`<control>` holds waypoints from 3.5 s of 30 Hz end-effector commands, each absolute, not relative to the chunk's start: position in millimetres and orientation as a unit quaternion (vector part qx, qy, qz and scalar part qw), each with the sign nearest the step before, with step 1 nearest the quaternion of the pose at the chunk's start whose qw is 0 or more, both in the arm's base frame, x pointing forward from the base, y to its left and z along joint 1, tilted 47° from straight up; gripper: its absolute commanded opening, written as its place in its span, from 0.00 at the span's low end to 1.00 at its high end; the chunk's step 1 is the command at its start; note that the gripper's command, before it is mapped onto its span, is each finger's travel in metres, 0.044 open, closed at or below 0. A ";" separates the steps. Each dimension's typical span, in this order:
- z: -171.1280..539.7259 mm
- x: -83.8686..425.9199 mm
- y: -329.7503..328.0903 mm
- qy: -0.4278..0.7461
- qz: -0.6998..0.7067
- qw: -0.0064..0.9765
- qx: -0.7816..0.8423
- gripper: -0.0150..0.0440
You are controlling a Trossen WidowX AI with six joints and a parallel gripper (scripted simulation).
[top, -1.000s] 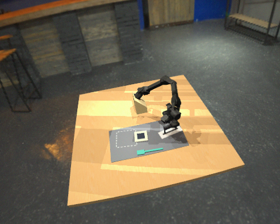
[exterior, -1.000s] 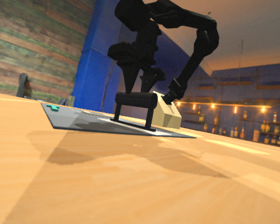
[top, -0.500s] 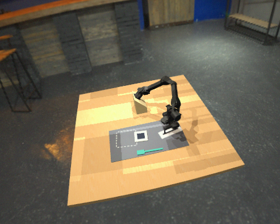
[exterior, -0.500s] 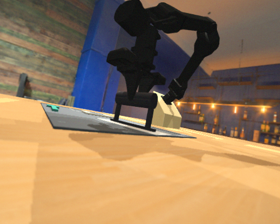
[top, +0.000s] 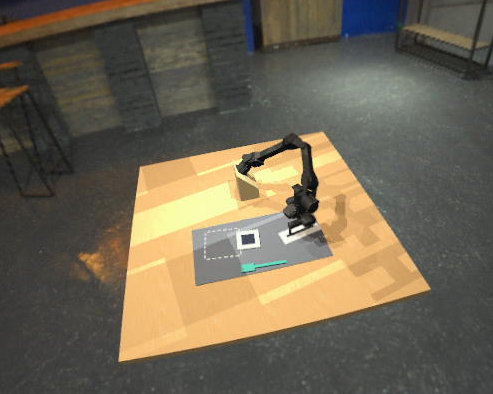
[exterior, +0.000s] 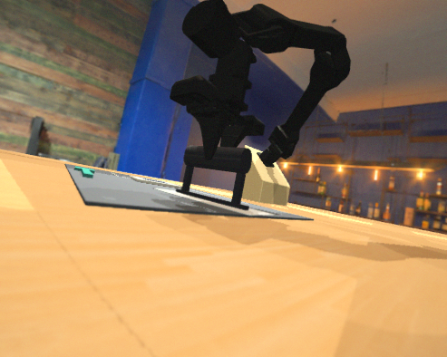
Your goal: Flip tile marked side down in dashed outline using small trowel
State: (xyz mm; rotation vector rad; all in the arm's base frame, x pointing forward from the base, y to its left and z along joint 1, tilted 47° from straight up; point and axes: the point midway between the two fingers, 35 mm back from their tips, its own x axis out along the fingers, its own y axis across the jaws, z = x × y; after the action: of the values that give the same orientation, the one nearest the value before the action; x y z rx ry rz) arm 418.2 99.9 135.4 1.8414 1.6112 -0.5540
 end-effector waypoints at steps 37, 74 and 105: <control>134.5 418.3 99.5 0.521 -0.381 0.095 0.758 0.65; 171.2 407.7 58.9 0.515 -0.382 0.095 0.762 0.76; 156.8 398.1 76.6 0.562 -0.190 0.474 0.650 0.76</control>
State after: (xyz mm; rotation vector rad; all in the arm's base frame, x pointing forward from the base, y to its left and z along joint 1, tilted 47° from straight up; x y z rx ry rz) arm 399.2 75.5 158.9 1.6853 1.4034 -0.5347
